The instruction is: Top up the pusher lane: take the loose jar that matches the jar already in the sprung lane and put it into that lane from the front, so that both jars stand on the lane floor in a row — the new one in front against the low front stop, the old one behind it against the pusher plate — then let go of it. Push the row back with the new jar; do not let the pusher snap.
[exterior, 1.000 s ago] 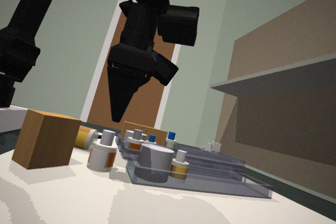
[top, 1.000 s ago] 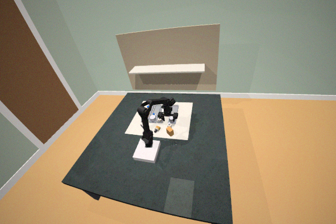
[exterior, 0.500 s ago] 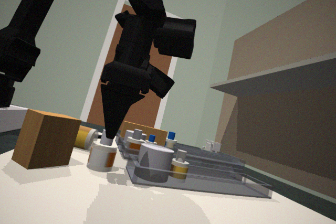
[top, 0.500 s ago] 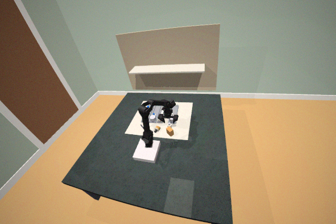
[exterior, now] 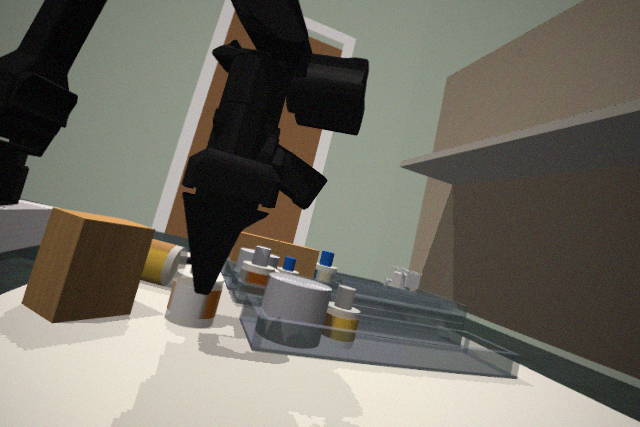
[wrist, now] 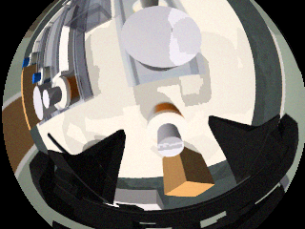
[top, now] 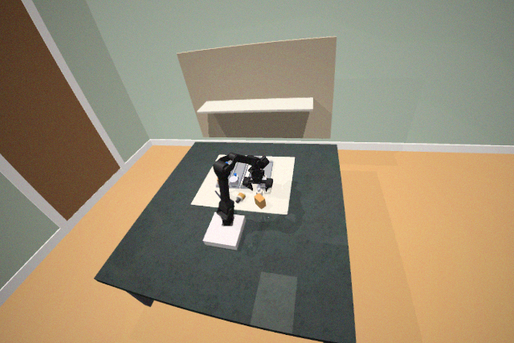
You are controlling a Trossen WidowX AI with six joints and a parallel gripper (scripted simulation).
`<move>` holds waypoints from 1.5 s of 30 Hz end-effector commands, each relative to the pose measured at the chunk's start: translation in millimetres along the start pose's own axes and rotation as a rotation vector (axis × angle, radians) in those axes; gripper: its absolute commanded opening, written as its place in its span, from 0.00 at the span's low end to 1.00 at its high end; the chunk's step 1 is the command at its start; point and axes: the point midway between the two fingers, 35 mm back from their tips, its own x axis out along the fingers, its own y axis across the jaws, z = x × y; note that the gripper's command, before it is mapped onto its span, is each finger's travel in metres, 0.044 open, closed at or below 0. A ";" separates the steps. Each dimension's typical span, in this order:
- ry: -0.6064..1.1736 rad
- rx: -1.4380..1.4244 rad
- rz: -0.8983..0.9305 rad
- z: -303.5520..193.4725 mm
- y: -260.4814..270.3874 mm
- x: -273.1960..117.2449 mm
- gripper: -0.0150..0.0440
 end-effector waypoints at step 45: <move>0.010 -0.005 0.000 2.3 -2.8 -94.2 0.25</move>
